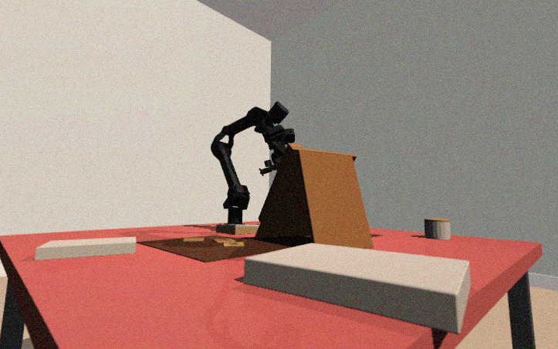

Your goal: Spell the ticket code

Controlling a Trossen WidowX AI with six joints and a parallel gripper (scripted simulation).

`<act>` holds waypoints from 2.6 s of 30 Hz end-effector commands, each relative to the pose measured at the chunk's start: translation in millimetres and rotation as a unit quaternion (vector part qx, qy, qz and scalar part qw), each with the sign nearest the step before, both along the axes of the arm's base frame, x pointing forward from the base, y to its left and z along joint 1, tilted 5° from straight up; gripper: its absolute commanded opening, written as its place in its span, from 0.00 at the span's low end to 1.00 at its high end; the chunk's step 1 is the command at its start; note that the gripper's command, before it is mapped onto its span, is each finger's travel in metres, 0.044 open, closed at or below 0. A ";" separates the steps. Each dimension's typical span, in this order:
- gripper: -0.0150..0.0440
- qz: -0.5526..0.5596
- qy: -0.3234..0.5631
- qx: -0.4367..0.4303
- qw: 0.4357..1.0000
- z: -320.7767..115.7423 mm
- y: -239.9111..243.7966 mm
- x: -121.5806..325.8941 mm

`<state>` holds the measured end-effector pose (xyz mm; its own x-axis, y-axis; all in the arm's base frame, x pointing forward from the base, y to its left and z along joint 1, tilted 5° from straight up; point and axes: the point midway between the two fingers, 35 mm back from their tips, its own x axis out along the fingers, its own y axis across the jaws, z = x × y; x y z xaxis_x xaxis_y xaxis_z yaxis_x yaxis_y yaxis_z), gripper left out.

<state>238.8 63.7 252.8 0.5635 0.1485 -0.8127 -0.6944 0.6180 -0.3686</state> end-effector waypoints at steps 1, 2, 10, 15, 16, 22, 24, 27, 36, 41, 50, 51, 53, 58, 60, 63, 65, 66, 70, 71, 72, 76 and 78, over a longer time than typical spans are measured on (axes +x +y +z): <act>1.00 0.239 -0.041 -0.068 0.968 54.8 -17.4 15.5; 1.00 0.239 -0.041 -0.068 0.968 54.8 -17.4 15.5; 1.00 0.239 -0.041 -0.068 0.968 54.8 -17.4 15.5; 1.00 0.239 -0.041 -0.068 0.968 54.8 -17.4 15.5; 1.00 0.239 -0.041 -0.068 0.968 54.8 -17.4 15.5; 1.00 0.239 -0.041 -0.068 0.968 54.8 -17.4 15.5; 1.00 0.239 -0.041 -0.068 0.968 54.8 -17.4 15.5; 1.00 0.239 -0.040 -0.067 0.968 58.1 -6.3 13.7; 1.00 0.239 -0.041 -0.066 0.968 64.3 12.7 9.4; 0.96 0.248 -0.041 -0.071 0.965 62.4 14.7 9.6; 0.83 0.653 -0.052 -0.230 0.720 -28.8 103.9 -10.1; 0.83 0.682 -0.055 -0.239 0.689 -36.7 110.5 -14.1; 0.83 0.735 -0.061 -0.256 0.625 -52.3 122.9 -22.8; 0.83 0.840 -0.080 -0.283 0.456 -88.9 148.0 -48.7; 0.83 0.873 -0.088 -0.289 0.383 -103.3 155.9 -60.6; 0.83 0.912 -0.102 -0.291 0.270 -124.2 163.9 -82.8; 0.83 0.932 -0.112 -0.289 0.190 -138.3 167.4 -98.6; 0.83 0.939 -0.117 -0.286 0.149 -145.3 168.6 -106.7; 0.83 0.953 -0.137 -0.269 -0.019 -172.8 168.7 -139.7; 0.83 0.952 -0.140 -0.265 -0.057 -179.3 168.6 -145.5; 0.83 0.951 -0.143 -0.262 -0.083 -183.5 168.3 -149.3; 0.83 0.950 -0.143 -0.261 -0.091 -184.8 168.2 -150.6; 0.83 0.950 -0.143 -0.261 -0.091 -184.8 168.2 -150.6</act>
